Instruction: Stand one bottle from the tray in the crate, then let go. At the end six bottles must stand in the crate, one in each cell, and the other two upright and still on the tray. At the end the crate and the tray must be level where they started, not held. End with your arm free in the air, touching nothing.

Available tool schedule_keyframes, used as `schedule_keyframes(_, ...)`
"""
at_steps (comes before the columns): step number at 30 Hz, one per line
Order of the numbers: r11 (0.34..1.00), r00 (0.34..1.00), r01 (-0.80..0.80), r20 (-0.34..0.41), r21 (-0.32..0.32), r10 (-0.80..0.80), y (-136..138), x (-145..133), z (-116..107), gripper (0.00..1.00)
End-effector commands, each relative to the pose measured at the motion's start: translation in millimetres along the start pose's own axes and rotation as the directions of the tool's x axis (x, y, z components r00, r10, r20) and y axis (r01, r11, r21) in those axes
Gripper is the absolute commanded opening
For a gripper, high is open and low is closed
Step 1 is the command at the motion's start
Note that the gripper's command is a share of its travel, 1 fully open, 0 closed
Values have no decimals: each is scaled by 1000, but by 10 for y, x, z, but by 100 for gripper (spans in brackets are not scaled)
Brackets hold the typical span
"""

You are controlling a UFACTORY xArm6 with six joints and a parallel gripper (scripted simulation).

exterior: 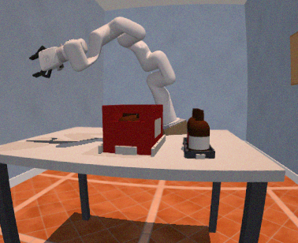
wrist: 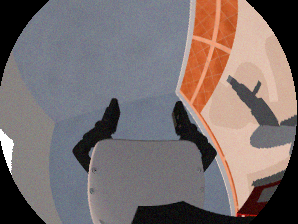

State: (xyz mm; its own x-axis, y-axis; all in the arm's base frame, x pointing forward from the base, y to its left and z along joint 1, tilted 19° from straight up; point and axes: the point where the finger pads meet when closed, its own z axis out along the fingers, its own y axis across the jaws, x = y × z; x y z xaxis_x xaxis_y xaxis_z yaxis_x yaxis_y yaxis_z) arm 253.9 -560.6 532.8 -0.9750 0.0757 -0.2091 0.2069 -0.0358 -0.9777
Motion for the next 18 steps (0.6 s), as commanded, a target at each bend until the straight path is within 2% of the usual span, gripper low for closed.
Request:
schedule_keyframes(1, 1000, 1000, -17, -10, -15, 17, 17, -1, -73, 100)
schedule_keyframes(4, 997, 998, -51, -40, -65, 49, 137, 2, -261, 100)
schedule_keyframes(6, 989, 994, -87, -73, -121, 78, 270, 2, -469, 100)
schedule_keyframes(9, 982, 990, -113, -97, -153, 99, 344, -1, -593, 100)
schedule_keyframes(10, 972, 985, -140, -123, -191, 118, 430, -7, -738, 100)
schedule_keyframes(13, 972, 985, -140, -123, -191, 118, 430, -7, -738, 100)
schedule_keyframes(15, 940, 971, -201, -184, -276, 154, 643, -13, -1081, 100)
schedule_keyframes(17, 938, 970, -204, -187, -279, 155, 653, -13, -1096, 100)
schedule_keyframes(18, 919, 962, -232, -216, -318, 168, 753, -15, -1263, 100)
